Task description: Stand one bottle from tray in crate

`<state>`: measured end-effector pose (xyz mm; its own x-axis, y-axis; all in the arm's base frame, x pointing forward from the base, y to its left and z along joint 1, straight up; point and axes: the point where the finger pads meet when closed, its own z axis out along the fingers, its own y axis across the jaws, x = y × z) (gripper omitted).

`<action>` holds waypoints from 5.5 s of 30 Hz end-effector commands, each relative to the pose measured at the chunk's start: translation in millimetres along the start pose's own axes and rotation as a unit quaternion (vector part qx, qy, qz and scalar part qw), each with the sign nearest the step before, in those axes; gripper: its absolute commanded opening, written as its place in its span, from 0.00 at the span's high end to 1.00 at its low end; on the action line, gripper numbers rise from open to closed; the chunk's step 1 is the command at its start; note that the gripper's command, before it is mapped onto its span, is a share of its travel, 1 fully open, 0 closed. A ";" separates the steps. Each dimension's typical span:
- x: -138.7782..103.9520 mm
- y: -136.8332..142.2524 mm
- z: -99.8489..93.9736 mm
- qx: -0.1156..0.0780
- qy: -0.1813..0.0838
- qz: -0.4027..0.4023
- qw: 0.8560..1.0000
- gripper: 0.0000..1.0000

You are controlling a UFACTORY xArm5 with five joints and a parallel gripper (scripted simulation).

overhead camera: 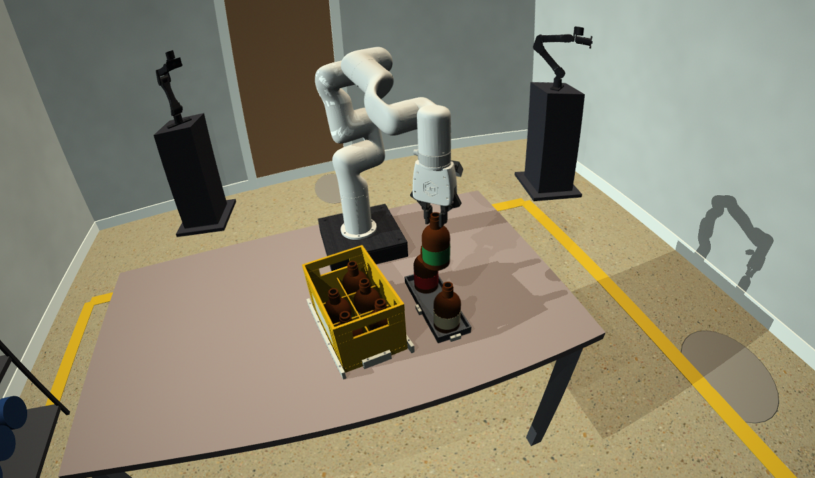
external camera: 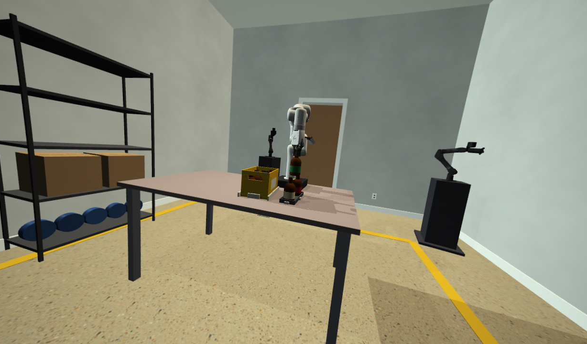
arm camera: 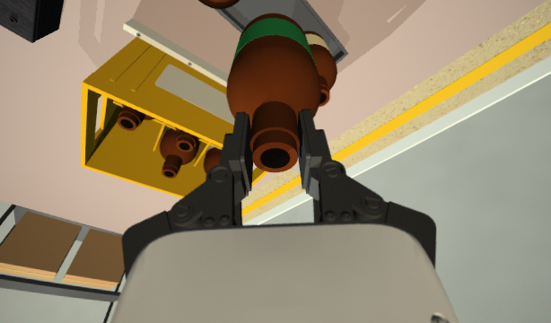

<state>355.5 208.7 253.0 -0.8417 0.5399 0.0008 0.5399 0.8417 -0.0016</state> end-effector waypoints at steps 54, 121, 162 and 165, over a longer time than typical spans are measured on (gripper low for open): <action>-0.4 0.6 -23.9 -0.002 -0.001 0.000 1.000 1.00; -15.4 -25.8 -24.0 -0.002 -0.001 0.000 1.000 1.00; -51.2 -88.9 -23.9 -0.002 -0.001 0.000 1.000 1.00; -54.7 -94.9 -23.9 -0.002 -0.001 0.000 1.000 1.00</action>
<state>349.8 106.4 275.5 -0.8416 0.5401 0.0012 0.5401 0.8416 -0.0014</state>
